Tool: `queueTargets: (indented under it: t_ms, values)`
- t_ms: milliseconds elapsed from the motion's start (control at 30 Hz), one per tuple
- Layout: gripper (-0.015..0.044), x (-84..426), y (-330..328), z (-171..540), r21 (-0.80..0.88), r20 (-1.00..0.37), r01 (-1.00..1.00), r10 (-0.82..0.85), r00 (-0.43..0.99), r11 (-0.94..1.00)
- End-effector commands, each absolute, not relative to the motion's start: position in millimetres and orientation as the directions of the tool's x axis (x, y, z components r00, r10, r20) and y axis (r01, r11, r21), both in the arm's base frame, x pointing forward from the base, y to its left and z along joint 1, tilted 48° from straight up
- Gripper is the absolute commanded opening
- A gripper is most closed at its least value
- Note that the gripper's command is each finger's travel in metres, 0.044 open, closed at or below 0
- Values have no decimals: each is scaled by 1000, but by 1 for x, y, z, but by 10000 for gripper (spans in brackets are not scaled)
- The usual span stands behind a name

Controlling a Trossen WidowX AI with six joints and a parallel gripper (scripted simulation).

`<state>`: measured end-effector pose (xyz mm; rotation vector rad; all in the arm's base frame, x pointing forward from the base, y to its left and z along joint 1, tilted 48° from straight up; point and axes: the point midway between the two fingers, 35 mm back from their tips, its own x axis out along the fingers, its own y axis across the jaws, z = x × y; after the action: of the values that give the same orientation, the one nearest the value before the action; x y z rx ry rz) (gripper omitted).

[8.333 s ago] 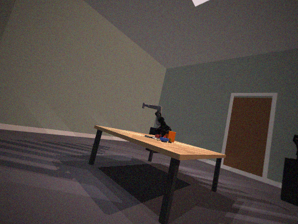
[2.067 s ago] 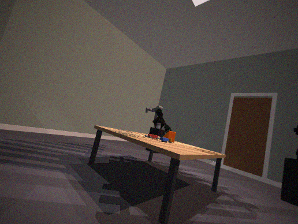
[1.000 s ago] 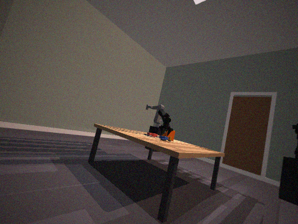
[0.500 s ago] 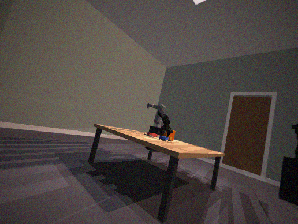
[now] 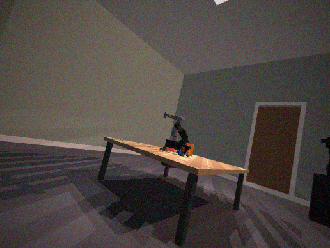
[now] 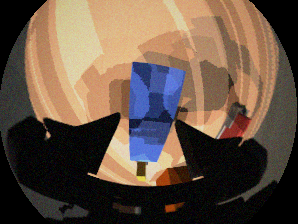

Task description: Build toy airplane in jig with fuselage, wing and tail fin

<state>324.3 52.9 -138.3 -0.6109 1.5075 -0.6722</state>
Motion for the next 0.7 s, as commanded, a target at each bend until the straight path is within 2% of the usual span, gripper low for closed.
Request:
queueTargets:
  t_ms: [0, 167, 367, 567, 667]
  values:
    - [335, 323, 52, -139, -732, -681, 14, -731, -43, 681]
    - [204, 323, 52, -139, -732, -681, 14, -731, -43, 681]
    - [164, 323, 52, -139, -732, -681, 14, -731, -43, 681]
    - [6, 331, 56, -132, -726, -688, 39, -726, -15, 687]
    - [0, 337, 60, -126, -719, -693, 61, -721, 9, 692]
